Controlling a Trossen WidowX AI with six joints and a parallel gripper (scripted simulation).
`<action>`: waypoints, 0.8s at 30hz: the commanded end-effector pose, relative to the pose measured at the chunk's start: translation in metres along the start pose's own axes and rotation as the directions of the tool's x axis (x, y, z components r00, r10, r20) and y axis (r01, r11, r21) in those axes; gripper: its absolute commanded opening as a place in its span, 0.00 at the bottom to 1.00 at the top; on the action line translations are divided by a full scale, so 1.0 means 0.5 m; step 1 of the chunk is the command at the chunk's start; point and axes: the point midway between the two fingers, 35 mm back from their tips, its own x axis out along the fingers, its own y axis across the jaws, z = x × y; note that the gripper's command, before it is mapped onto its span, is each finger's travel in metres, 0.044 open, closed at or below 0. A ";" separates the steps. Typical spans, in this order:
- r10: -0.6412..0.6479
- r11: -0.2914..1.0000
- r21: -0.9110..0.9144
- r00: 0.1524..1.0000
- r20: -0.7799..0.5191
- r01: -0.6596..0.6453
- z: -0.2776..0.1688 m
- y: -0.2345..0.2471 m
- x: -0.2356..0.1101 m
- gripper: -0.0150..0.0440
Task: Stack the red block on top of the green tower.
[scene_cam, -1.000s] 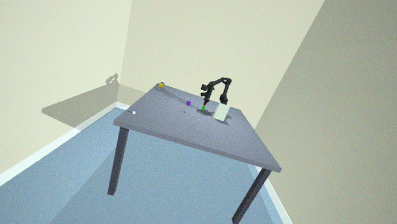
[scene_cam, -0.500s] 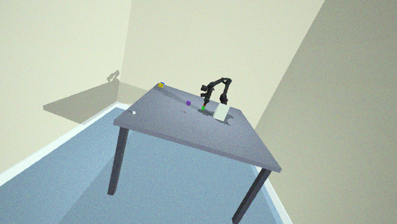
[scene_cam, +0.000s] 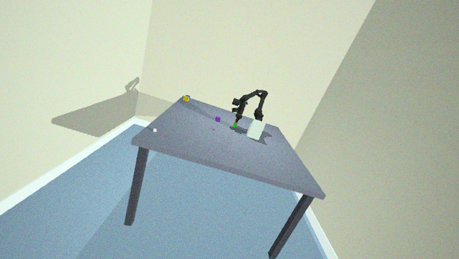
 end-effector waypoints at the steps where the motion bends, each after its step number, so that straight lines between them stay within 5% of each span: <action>1: 0.000 1.000 0.001 1.000 0.001 0.000 0.001 0.000 0.000 0.39; 15: 0.000 1.000 0.001 1.000 0.001 0.000 0.001 0.000 0.000 1.00; 24: 0.000 1.000 0.001 1.000 0.001 0.000 0.001 0.000 0.000 1.00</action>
